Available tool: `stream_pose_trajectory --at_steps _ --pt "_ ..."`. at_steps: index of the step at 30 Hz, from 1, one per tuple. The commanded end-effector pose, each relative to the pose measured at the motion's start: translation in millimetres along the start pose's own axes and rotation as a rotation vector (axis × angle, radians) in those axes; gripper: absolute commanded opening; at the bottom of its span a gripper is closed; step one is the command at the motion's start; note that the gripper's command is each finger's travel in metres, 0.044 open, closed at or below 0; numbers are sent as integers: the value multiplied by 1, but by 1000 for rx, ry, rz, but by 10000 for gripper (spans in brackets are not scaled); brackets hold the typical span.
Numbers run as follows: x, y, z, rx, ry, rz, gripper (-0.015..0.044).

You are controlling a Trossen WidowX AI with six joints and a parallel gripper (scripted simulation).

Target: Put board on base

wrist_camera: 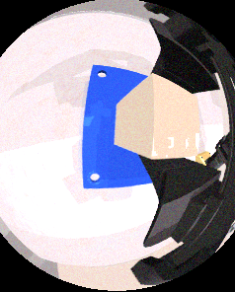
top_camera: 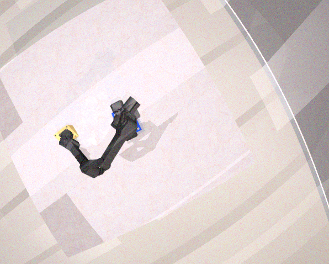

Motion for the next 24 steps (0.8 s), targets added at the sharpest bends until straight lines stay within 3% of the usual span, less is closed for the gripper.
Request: stream_pose_trajectory --at_steps 1,24 --pt "4 0 -4 -1 2 -7 0" --pt "16 -1 -2 3 0 -1 0"
Point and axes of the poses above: the point midway between the two fingers, 35 mm back from their tips, its own x axis out along the fingers, its own z axis across the jaws, y = z × x, the point moved 4 cm from there along -x, back along the fingers, and after that the axes turned 9 degrees about x, right-handed, at the moved point
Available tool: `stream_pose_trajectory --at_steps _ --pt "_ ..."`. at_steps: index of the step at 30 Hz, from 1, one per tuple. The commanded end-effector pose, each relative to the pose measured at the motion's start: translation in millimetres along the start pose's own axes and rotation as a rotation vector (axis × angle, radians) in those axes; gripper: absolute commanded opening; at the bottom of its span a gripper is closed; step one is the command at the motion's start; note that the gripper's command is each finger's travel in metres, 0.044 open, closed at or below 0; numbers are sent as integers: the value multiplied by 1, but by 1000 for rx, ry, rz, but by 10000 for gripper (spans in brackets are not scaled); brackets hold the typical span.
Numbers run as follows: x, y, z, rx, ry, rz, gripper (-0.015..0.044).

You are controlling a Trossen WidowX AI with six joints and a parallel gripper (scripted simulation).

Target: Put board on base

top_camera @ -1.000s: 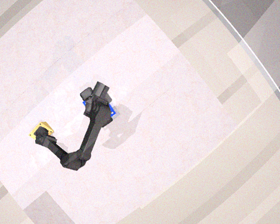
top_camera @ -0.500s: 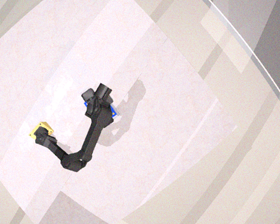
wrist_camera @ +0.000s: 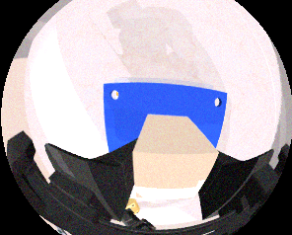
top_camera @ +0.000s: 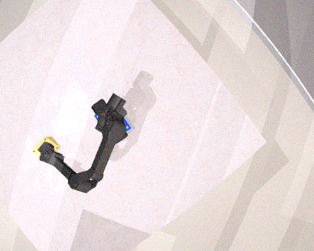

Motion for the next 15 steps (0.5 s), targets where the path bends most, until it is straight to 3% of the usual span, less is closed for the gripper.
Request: stream_pose_trajectory --at_steps 1,15 --pt "2 0 0 2 0 1 0" --pt "7 1 0 -10 1 1 0"
Point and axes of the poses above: the point midway between the two fingers, 35 mm back from their tips, its own x axis out along the fingers, its own z axis across the jaws, y = z × x, the point moved 4 cm from there along -x, back along the fingers, and after that the axes turned 9 degrees about x, right-handed, at the moved point
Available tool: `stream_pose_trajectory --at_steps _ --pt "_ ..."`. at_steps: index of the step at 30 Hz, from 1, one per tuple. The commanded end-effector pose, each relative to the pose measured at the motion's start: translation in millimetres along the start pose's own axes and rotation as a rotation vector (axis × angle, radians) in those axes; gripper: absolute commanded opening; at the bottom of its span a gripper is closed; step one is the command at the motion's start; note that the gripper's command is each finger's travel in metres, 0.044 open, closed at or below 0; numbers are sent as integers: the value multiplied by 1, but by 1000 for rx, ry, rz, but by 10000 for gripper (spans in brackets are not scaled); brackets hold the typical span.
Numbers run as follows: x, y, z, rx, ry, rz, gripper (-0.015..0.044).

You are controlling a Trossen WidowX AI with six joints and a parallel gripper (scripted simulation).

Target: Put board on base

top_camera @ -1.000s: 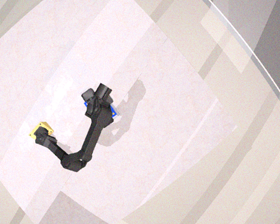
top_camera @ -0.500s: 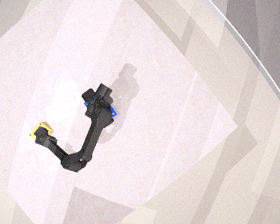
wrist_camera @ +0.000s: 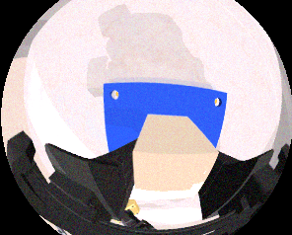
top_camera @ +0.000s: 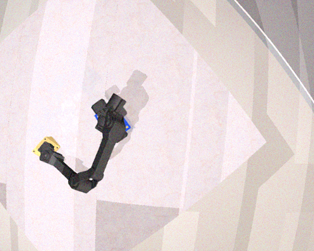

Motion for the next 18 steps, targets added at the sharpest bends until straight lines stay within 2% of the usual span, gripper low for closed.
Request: stream_pose_trajectory --at_steps 1,11,18 --pt "2 1 -1 -5 2 0 0" --pt "7 -1 -2 2 2 -1 0" --pt "6 -1 -1 5 -1 4 184"
Point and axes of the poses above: the point midway between the two fingers, 35 mm back from their tips, its own x axis out along the fingers, its own z axis across the jaws, y = z × x, the point moved 4 cm from there along -x, back along the fingers, and after that the axes turned 9 degrees about x, right-handed, at the moved point
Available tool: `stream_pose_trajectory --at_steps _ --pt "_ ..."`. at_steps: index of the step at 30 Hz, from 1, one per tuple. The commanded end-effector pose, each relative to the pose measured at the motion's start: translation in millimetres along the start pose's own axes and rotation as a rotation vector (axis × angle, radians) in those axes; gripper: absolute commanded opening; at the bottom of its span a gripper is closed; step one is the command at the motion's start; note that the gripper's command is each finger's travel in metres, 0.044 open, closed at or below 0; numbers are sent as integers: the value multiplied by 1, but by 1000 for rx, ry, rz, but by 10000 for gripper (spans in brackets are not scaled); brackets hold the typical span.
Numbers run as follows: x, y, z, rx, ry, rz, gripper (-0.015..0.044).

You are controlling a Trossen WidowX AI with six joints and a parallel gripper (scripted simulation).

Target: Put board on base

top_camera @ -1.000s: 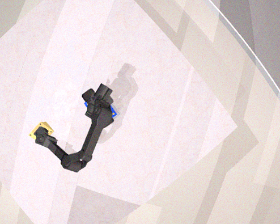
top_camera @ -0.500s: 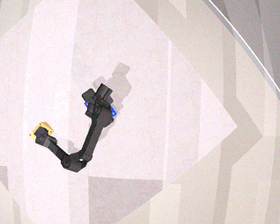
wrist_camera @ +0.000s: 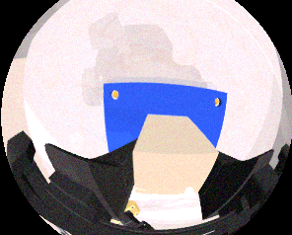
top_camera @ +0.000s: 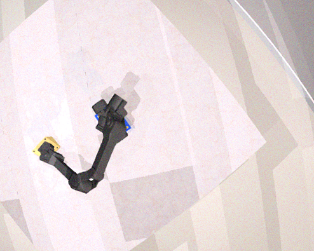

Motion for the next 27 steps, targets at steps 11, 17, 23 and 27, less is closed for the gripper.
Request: stream_pose_trajectory --at_steps 11,17,23,27 --pt "-6 0 0 1 -1 0 440" --pt "-30 0 1 0 -2 1 440" --pt "-51 2 0 -15 -13 -19 440" --pt "-73 6 -3 -45 -38 -61 440"
Point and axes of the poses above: the point midway between the two fingers, 35 mm back from their tips, its own x axis out along the fingers, its own z axis across the jaws, y = z × x, the point moved 4 cm from there along -x, back along the fingers, and after that the axes turned 9 degrees about x, right-handed, at the moved point
